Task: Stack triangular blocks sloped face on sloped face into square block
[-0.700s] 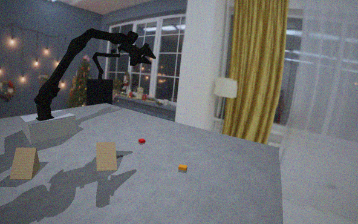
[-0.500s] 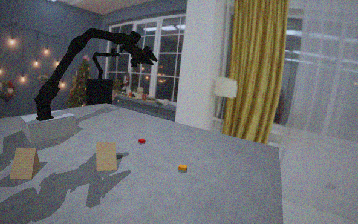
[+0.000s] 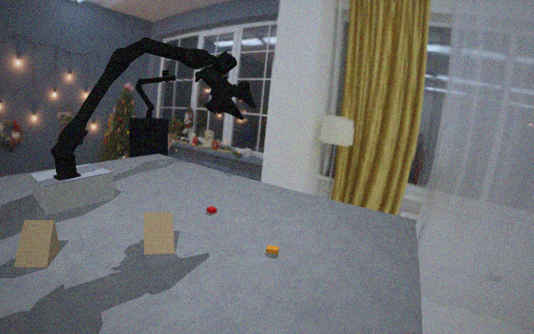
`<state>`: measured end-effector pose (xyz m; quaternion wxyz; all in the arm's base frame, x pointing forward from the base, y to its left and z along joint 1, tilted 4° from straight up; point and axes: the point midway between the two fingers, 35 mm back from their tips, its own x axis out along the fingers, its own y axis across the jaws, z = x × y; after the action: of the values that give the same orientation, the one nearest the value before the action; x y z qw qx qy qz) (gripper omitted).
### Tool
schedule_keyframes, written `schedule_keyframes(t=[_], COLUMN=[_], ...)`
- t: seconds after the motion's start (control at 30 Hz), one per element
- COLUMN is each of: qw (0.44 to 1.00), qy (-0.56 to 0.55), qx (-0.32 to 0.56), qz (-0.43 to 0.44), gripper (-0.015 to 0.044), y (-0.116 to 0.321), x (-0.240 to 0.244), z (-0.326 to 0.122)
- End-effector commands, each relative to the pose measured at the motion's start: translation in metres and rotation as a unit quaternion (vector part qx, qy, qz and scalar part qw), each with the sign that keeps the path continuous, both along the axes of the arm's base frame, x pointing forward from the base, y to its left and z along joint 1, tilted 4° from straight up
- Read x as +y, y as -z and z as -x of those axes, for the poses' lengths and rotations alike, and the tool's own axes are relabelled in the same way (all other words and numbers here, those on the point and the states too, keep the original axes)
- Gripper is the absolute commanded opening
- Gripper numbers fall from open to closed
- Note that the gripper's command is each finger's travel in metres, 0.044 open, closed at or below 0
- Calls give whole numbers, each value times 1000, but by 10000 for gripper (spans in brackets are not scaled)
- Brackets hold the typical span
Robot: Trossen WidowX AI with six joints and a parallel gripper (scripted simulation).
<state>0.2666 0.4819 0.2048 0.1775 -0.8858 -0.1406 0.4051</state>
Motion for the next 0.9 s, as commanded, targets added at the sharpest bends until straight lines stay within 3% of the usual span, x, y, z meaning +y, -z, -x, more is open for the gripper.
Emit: schedule_keyframes(t=[0.0,0.2,0.4,0.63,0.87], qw=[972,901,786,600,368], qy=[185,354,518,686,815], qx=[113,190,245,276,268], qz=[-89,-164,-234,-306,-360], gripper=[440,440,440,440,440], y=[26,50,73,98,119], x=[-51,-99,-150,-213,-275], z=[-45,-79,-104,-122,-129])
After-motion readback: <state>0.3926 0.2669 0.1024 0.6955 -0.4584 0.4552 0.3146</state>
